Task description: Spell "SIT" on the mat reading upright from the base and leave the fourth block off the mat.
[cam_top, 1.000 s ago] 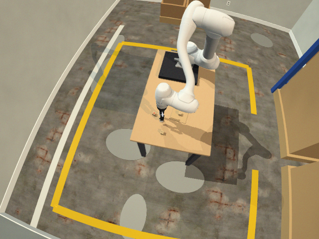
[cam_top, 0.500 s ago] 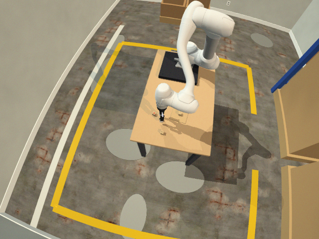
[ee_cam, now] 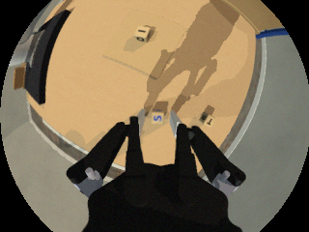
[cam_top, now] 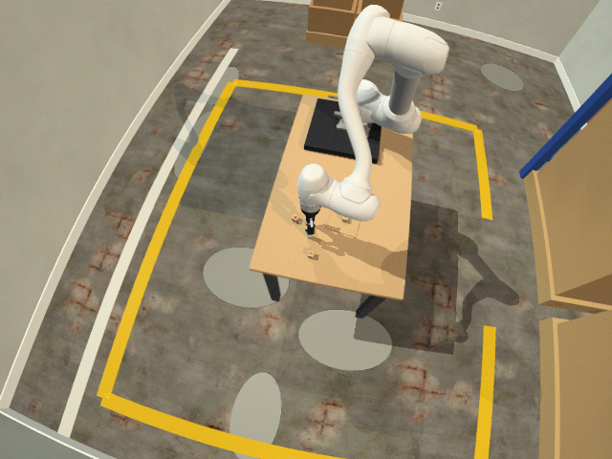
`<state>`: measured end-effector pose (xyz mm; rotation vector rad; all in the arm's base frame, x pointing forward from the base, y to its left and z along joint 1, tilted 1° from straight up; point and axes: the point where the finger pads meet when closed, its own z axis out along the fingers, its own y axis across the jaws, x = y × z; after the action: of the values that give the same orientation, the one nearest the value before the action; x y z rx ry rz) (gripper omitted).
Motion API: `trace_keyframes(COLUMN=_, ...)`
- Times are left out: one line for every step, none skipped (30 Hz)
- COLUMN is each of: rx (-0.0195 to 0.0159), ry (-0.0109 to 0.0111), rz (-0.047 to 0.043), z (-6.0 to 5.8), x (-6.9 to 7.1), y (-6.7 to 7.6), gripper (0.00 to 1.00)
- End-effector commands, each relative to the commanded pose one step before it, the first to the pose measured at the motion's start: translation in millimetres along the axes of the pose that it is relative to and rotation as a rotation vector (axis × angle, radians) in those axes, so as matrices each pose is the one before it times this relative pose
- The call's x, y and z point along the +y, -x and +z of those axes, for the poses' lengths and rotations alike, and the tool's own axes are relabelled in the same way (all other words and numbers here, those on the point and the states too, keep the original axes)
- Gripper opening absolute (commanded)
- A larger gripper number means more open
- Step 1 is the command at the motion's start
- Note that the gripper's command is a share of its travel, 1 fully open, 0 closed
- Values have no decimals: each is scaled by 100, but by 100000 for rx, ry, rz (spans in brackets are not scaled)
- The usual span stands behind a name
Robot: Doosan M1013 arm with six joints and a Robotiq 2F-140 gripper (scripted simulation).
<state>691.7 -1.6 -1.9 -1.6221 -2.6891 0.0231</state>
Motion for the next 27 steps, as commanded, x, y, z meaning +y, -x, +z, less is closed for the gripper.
trace_keyframes(rx=7, ry=25, rz=-2, z=273, x=4, y=-3, gripper=37)
trace_keyframes(rx=0, ry=0, rz=0, z=71, x=0, y=0, gripper=37)
trace_keyframes(rx=0, ry=0, rz=0, z=51, x=0, y=0, gripper=37)
trace_keyframes(rx=0, ry=0, rz=0, z=34, x=0, y=0, gripper=37)
trace_keyframes(rx=0, ry=0, rz=0, z=19, x=0, y=0, gripper=37)
trace_keyframes(rx=0, ry=0, rz=0, z=7, x=0, y=0, gripper=37)
trace_keyframes(rx=0, ry=0, rz=0, z=1, x=0, y=0, gripper=37)
trace_keyframes(rx=0, ry=0, rz=0, z=0, x=0, y=0, gripper=37)
trace_keyframes(rx=0, ry=0, rz=0, z=0, x=0, y=0, gripper=37)
trace_keyframes(rx=0, ry=0, rz=0, z=0, x=0, y=0, gripper=37)
trace_keyframes(rx=0, ry=0, rz=0, z=0, x=0, y=0, gripper=37)
trace_keyframes(rx=0, ry=0, rz=0, z=0, x=0, y=0, gripper=37)
trace_keyframes(rx=0, ry=0, rz=0, z=0, x=0, y=0, gripper=37)
trace_keyframes(rx=0, ry=0, rz=0, z=0, x=0, y=0, gripper=37)
trace_keyframes(rx=0, ry=0, rz=0, z=0, x=0, y=0, gripper=37)
trace_keyframes(rx=0, ry=0, rz=0, z=0, x=0, y=0, gripper=25)
trace_keyframes(rx=0, ry=0, rz=0, z=0, x=0, y=0, gripper=25)
trace_keyframes(rx=0, ry=0, rz=0, z=0, x=0, y=0, gripper=25)
trace_keyframes(rx=0, ry=0, rz=0, z=0, x=0, y=0, gripper=25)
trace_keyframes(rx=0, ry=0, rz=0, z=0, x=0, y=0, gripper=25)
trace_keyframes(rx=0, ry=0, rz=0, z=0, x=0, y=0, gripper=25)
trace_keyframes(rx=0, ry=0, rz=0, z=0, x=0, y=0, gripper=25)
trace_keyframes(rx=0, ry=0, rz=0, z=0, x=0, y=0, gripper=25)
trace_keyframes(rx=0, ry=0, rz=0, z=0, x=0, y=0, gripper=25)
trace_keyframes(rx=0, ry=0, rz=0, z=0, x=0, y=0, gripper=25)
trace_keyframes(rx=0, ry=0, rz=0, z=0, x=0, y=0, gripper=25)
trace_keyframes(rx=0, ry=0, rz=0, z=0, x=0, y=0, gripper=25)
